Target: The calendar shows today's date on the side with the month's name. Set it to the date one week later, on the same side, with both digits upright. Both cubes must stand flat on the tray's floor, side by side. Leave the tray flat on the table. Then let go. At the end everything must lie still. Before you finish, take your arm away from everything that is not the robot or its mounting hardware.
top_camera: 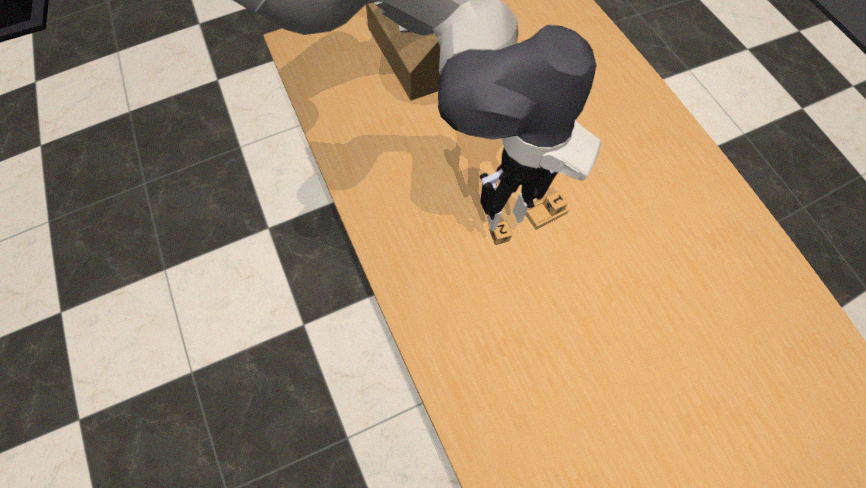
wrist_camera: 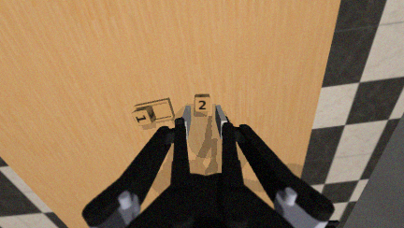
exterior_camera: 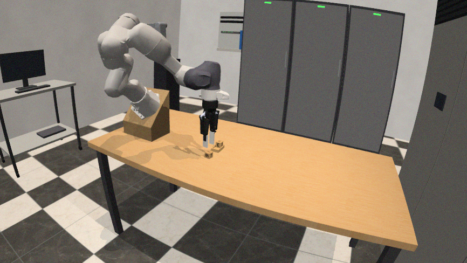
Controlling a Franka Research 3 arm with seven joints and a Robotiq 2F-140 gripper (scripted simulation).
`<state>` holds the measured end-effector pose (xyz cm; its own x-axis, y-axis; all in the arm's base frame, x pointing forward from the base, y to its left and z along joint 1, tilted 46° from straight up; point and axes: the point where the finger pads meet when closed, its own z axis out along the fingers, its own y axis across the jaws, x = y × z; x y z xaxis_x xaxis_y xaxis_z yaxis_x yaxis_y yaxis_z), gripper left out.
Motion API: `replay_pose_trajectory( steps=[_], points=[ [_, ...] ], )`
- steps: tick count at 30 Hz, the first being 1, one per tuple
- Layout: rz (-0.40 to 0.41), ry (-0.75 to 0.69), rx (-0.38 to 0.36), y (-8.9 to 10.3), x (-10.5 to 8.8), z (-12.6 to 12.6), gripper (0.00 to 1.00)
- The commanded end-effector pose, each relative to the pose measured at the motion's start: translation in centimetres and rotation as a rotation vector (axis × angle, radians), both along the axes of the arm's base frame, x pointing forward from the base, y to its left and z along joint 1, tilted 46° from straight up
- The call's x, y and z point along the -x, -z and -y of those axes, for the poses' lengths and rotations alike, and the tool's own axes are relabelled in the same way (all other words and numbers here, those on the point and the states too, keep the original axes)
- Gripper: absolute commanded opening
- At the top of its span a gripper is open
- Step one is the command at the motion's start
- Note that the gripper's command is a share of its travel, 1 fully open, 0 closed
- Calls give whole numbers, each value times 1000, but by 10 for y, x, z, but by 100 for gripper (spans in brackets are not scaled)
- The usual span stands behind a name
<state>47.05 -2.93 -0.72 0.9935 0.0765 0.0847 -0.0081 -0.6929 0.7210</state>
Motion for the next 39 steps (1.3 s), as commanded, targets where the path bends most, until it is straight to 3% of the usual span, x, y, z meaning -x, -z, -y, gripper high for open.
replay_pose_trajectory(
  steps=[1,39],
  points=[
    [10,3,-6,5,-3,4,29],
    [10,3,-6,17,-5,17,29]
  ],
)
